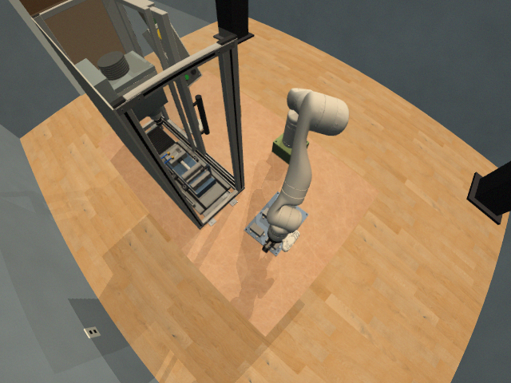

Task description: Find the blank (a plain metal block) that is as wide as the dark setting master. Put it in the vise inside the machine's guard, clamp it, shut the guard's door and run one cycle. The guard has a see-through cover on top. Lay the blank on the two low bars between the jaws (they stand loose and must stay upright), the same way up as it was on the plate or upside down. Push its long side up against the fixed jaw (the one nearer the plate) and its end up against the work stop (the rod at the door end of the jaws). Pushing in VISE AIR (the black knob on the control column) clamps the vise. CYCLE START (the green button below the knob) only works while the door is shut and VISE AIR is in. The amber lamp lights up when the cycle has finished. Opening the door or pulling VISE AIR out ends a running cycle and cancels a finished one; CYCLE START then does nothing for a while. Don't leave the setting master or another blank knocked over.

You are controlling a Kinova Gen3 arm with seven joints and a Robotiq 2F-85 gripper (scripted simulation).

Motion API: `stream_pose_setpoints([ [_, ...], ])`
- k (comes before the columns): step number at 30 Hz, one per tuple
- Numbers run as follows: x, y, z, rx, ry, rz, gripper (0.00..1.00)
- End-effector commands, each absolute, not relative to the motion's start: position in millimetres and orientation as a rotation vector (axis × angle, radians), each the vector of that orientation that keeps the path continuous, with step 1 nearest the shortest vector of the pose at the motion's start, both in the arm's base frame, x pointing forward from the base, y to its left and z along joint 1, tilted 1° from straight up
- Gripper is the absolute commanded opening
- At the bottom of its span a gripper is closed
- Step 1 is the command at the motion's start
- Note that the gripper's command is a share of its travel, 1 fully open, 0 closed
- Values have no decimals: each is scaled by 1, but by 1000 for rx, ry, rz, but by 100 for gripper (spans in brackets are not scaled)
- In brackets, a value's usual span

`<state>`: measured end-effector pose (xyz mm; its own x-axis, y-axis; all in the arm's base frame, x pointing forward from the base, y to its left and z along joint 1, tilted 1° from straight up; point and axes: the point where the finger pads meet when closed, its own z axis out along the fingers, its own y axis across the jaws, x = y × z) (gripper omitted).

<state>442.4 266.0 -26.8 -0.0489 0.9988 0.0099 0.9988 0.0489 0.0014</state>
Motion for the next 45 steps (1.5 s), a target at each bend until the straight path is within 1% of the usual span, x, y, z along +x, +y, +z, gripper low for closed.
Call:
stream_pose_setpoints([
  [1,444,266,-29,-2161,-2270,-17,100],
  [45,444,266,-33,-2161,-2270,-17,100],
])
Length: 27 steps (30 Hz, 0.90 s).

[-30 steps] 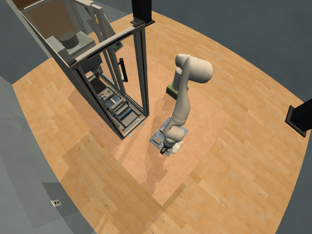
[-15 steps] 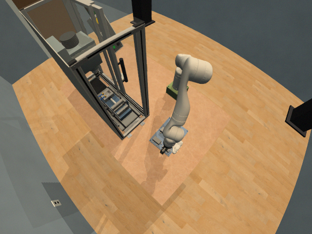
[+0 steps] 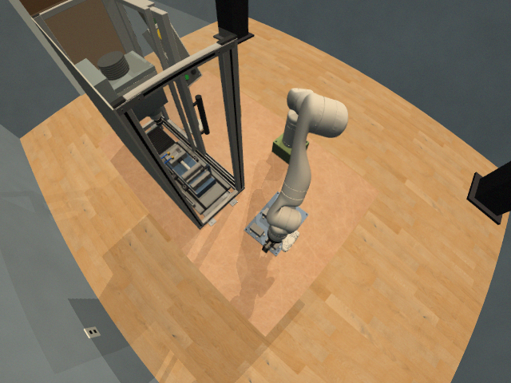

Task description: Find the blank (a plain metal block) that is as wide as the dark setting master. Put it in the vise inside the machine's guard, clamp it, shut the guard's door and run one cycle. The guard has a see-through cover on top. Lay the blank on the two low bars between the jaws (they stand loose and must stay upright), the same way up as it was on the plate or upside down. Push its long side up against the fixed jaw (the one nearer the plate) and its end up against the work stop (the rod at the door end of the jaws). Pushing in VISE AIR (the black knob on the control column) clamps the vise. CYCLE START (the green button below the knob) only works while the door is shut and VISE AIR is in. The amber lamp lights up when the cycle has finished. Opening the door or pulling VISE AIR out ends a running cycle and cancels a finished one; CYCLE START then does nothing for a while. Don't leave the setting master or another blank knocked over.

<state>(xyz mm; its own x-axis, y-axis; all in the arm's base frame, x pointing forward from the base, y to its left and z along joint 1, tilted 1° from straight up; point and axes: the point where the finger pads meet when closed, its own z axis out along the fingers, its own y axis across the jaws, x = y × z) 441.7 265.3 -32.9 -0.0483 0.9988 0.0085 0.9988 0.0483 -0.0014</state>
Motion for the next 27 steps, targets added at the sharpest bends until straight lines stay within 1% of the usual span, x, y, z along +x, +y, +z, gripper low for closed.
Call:
stream_pose_setpoints([
  [1,443,266,-32,-2162,-2270,-12,100],
  [27,446,267,-34,-2161,-2270,-17,100],
])
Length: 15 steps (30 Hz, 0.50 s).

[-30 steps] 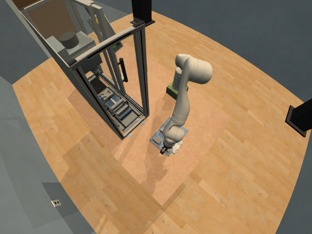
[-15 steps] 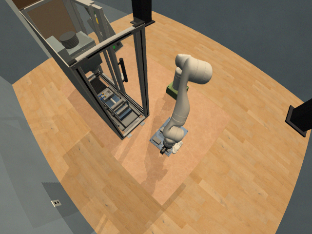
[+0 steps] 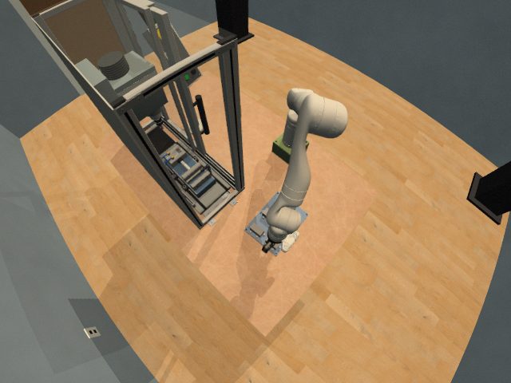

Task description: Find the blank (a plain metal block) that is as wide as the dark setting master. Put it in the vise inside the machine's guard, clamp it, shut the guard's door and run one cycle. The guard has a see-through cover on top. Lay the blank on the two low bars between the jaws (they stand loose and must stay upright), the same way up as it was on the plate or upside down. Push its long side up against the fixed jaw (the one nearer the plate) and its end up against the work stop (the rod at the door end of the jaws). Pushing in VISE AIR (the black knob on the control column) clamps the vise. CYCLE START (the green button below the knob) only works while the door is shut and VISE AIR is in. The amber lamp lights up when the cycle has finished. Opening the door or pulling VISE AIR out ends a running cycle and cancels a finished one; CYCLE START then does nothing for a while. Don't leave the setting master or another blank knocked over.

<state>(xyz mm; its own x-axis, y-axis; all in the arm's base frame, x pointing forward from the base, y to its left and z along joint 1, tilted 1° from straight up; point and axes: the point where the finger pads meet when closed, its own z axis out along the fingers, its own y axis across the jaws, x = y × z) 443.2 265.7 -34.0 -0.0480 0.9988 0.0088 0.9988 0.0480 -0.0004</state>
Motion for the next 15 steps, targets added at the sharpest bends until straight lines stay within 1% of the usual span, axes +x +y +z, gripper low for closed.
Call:
stream_pose_setpoints([
  [1,446,267,-34,-2161,-2270,-17,100],
  [7,446,267,-34,-2161,-2270,-17,100],
  [8,444,266,-33,-2163,-2270,-12,10],
  [15,444,266,-33,-2163,-2270,-12,10],
])
